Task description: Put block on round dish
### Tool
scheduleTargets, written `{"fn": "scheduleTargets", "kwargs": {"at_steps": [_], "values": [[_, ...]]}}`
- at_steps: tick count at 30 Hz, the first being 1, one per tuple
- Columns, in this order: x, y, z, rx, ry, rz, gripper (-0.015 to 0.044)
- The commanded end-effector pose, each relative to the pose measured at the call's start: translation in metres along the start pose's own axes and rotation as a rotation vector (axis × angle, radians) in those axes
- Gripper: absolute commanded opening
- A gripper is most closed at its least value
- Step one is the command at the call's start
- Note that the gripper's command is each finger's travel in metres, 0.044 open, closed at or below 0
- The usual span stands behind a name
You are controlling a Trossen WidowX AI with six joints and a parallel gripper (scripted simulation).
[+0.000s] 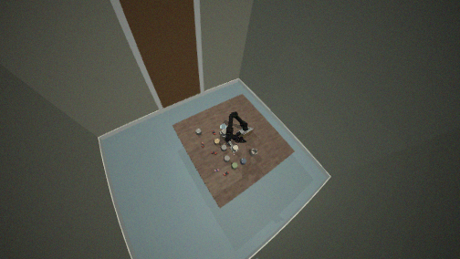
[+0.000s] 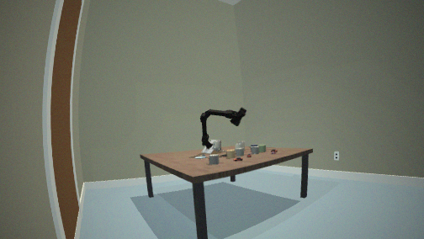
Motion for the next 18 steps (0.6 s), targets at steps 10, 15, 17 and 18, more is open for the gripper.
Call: {"fn": "scheduleTargets", "kwargs": {"at_steps": [10, 15, 17, 18], "values": [[-0.014, -0.011, 0.013, -0.13, -0.245, 0.096, 0.044], [-0.023, -0.016, 0.021, -0.199, -0.385, 0.169, 0.044], [-0.027, -0.018, 0.025, -0.225, -0.44, 0.201, 0.044], [-0.029, -0.019, 0.027, -0.237, -0.467, 0.218, 0.044]]}}
Point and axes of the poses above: the point midway between the two fingers, 35 mm back from their tips, its own y axis back along the fingers, its own z axis across the jaws, x = y × z, the point moved 5 cm from there along y, back along the fingers, and after that the axes turned 15 degrees about y, right-handed, at the moved point
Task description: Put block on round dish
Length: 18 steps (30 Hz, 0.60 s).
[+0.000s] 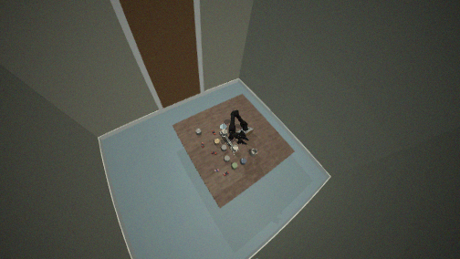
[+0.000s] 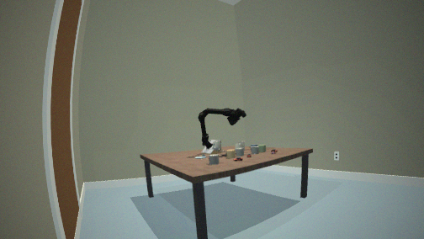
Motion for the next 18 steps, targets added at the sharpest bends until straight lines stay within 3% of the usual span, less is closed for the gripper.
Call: {"fn": "scheduleTargets", "kwargs": {"at_steps": [1, 18], "values": [[-0.005, -0.004, 0.008, -0.043, -0.098, 0.057, 0.044], [-0.023, -0.01, 0.05, -0.153, -0.549, 0.402, 0.044]]}}
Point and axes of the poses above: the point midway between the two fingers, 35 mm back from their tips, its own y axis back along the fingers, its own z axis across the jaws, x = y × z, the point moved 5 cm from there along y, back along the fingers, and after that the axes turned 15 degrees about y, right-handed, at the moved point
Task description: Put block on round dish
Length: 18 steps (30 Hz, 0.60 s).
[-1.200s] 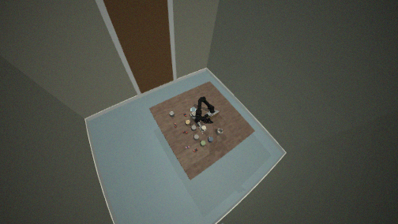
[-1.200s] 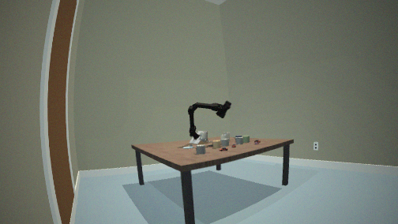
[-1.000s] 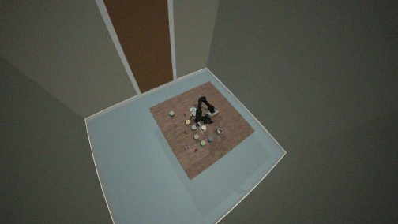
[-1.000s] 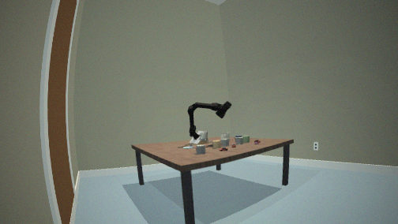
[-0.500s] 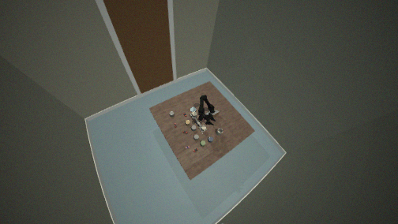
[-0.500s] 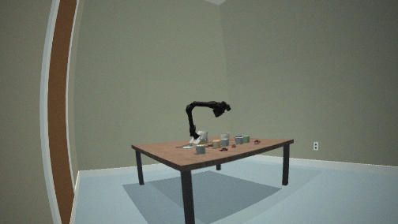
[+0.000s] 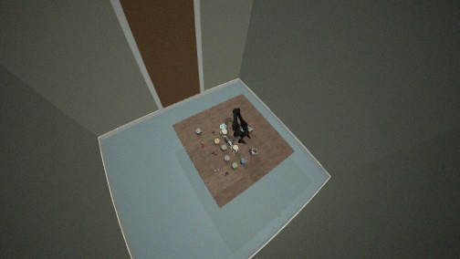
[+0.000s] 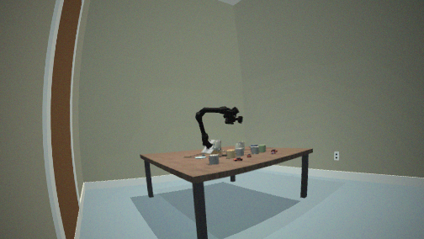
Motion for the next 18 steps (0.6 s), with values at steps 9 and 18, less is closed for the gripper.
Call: {"fn": "scheduleTargets", "kwargs": {"at_steps": [9, 18], "values": [[0.005, 0.0, 0.032, 0.019, -0.298, 0.251, 0.044], [0.011, 0.005, 0.056, 0.106, -0.518, 0.445, 0.044]]}}
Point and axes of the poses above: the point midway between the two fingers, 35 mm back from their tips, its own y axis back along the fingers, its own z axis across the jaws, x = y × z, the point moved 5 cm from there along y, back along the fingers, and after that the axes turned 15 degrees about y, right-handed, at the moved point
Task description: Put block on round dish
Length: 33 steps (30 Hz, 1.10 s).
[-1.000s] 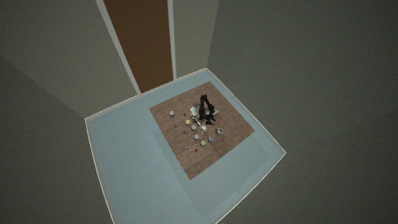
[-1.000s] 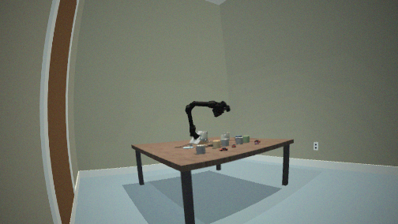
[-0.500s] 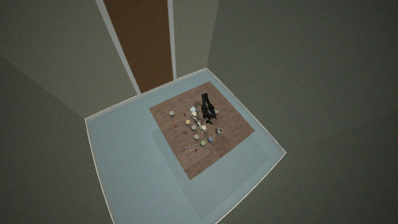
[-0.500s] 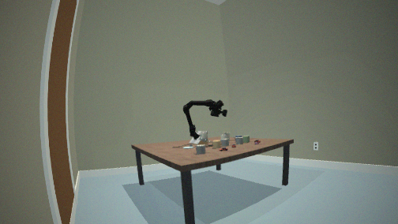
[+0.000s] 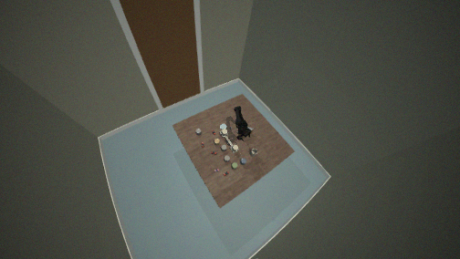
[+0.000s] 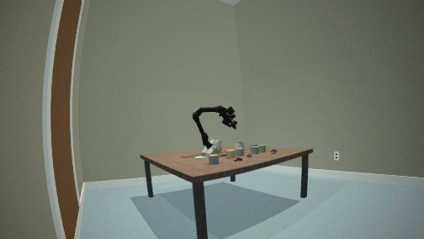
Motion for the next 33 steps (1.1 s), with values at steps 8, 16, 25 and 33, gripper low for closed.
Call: {"fn": "scheduleTargets", "kwargs": {"at_steps": [8, 16, 25, 33], "values": [[0.022, 0.005, 0.02, 0.158, -0.262, 0.186, 0.044], [0.04, 0.013, 0.032, 0.33, -0.45, 0.282, 0.044], [0.058, 0.024, 0.044, 0.562, -0.64, 0.329, 0.044], [0.073, 0.037, 0.052, 0.789, -0.784, 0.307, 0.044]]}}
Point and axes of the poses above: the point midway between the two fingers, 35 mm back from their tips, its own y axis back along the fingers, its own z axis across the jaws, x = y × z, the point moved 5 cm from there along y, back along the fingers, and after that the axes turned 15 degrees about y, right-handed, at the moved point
